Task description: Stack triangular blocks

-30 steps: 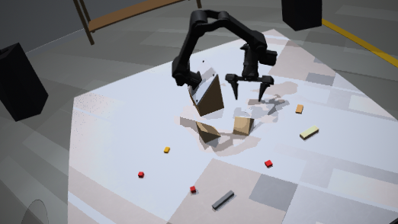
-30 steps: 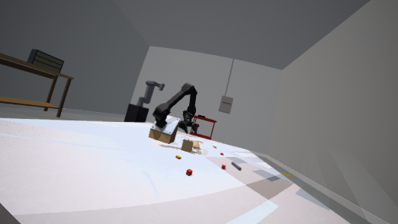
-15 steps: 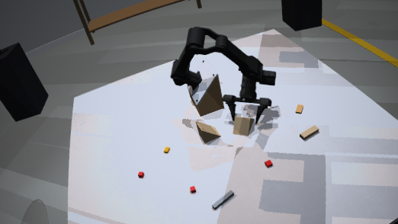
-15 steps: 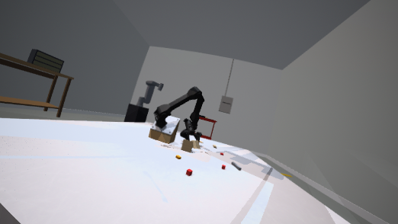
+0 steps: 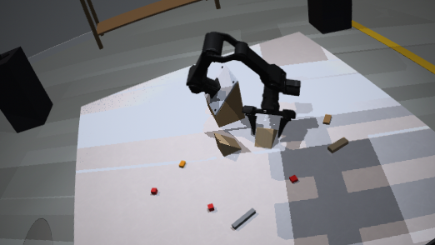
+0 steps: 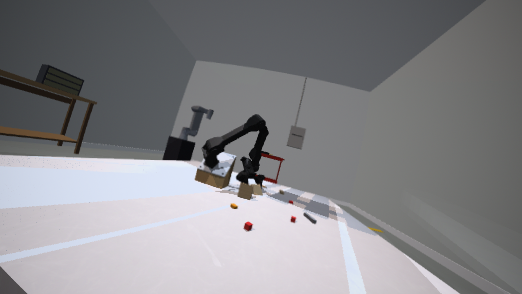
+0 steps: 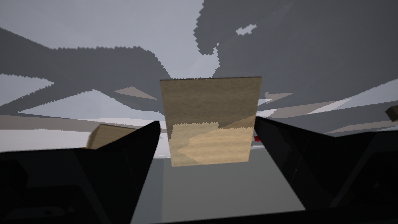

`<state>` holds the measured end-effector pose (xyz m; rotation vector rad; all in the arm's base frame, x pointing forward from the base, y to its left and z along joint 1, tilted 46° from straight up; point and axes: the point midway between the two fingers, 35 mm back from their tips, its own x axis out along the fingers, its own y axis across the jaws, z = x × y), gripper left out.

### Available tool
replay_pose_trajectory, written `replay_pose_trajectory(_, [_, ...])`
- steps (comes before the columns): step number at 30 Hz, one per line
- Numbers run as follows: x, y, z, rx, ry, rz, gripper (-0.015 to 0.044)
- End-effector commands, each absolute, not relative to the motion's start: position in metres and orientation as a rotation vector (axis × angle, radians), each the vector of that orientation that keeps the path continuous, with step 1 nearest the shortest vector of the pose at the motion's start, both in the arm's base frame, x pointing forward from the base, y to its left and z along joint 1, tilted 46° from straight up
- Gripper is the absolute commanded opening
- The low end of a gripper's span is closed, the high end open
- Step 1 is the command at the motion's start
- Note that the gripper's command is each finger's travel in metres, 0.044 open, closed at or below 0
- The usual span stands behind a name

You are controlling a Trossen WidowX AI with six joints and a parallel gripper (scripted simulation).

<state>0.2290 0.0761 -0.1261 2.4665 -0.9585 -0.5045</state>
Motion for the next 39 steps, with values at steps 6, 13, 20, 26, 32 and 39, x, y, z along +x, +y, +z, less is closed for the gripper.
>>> replay_pose_trajectory(6, [0.229,0.076,-0.126,2.466,-0.958,-0.505,0.0282])
replay_pose_trajectory(13, [0.229,0.076,-0.126,2.466,-0.958,-0.505,0.0236])
replay_pose_trajectory(20, [0.229,0.083,-0.121,2.468,-0.955,-0.51,0.0052])
replay_pose_trajectory(26, [0.227,0.102,-0.107,2.471,-0.95,-0.52,0.0])
replay_pose_trajectory(32, [0.223,0.119,-0.089,2.472,-0.949,-0.523,0.0])
replay_pose_trajectory(39, [0.216,0.14,-0.065,2.47,-0.954,-0.516,0.0])
